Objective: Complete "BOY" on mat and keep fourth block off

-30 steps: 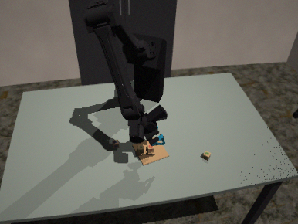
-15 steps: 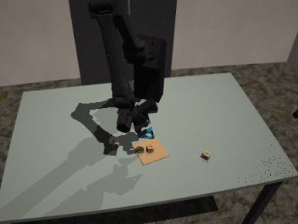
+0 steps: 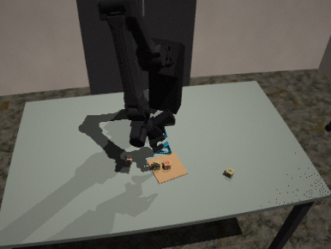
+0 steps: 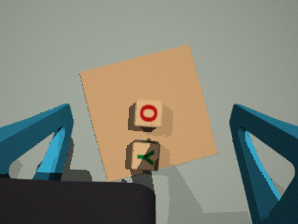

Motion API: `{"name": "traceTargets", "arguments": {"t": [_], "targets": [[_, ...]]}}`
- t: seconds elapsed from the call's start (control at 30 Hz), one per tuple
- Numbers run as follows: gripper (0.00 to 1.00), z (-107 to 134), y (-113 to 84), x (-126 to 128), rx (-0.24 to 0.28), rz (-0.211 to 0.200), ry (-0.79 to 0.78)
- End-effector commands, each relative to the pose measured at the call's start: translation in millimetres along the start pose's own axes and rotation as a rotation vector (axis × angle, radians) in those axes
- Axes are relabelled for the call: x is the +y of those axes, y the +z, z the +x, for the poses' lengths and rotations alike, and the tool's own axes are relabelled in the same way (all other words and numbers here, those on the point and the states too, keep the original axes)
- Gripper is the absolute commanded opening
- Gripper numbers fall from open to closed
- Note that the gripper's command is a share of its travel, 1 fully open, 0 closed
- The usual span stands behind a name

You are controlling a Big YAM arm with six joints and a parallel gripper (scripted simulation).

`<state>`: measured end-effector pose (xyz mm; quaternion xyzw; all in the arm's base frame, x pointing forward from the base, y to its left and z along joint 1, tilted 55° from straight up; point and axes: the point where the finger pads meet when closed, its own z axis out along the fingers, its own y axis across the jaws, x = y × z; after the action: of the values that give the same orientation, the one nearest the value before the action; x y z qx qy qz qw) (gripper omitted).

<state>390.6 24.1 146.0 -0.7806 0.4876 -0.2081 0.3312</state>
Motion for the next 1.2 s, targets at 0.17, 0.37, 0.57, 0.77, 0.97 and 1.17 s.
{"name": "traceTargets", "arguments": {"t": [0.17,0.37,0.57,0.77,0.97,1.17], "targets": [[1.0,2,3.2,3,-0.002,-0.009,0.015],[1.0,2,3.2,3,-0.002,-0.009,0.015],[1.0,2,3.2,3,-0.002,-0.009,0.015],[1.0,2,3.2,3,-0.002,-0.009,0.015],[1.0,37,-20.7,3,-0.004,-0.011,0.021],[1.0,34,-21.9,7,-0.027,-0.02,0.027]]}}
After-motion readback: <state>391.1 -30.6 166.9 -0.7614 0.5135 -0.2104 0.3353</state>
